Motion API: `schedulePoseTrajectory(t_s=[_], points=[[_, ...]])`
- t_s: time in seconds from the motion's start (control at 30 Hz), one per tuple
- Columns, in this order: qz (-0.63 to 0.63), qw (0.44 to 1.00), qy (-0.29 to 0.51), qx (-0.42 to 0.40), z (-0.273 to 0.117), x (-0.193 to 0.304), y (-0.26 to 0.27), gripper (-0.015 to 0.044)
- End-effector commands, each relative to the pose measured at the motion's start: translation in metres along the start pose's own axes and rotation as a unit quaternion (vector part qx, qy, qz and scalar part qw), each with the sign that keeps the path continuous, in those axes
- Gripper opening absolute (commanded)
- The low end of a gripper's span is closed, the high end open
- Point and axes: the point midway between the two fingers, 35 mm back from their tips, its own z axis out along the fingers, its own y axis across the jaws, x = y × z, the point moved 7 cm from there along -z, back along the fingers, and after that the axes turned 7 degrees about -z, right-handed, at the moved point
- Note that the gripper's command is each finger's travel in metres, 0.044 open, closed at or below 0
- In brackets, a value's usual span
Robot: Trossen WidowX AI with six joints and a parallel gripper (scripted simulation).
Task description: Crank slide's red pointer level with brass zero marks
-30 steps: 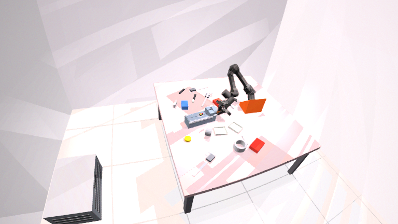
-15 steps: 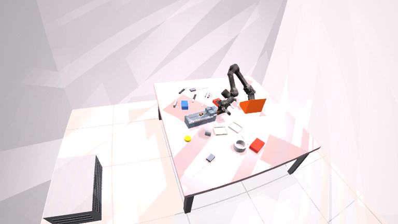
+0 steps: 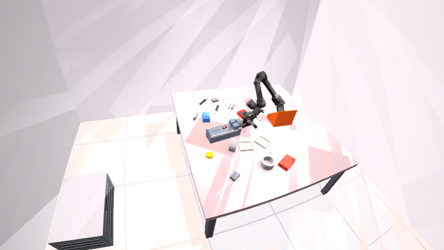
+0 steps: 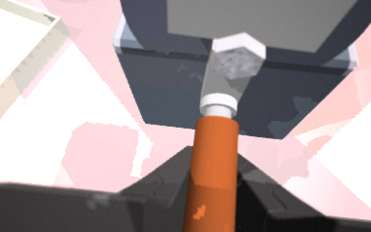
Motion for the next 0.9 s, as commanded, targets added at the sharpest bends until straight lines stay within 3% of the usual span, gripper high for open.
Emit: schedulePoseTrajectory(t_s=[0.0,0.87], points=[[0.007,1.0,0.004,0.012,0.0002,0.001,-0.0074,0.0],[0.007,1.0,0.004,0.012,-0.002,0.0004,-0.0144,0.0]])
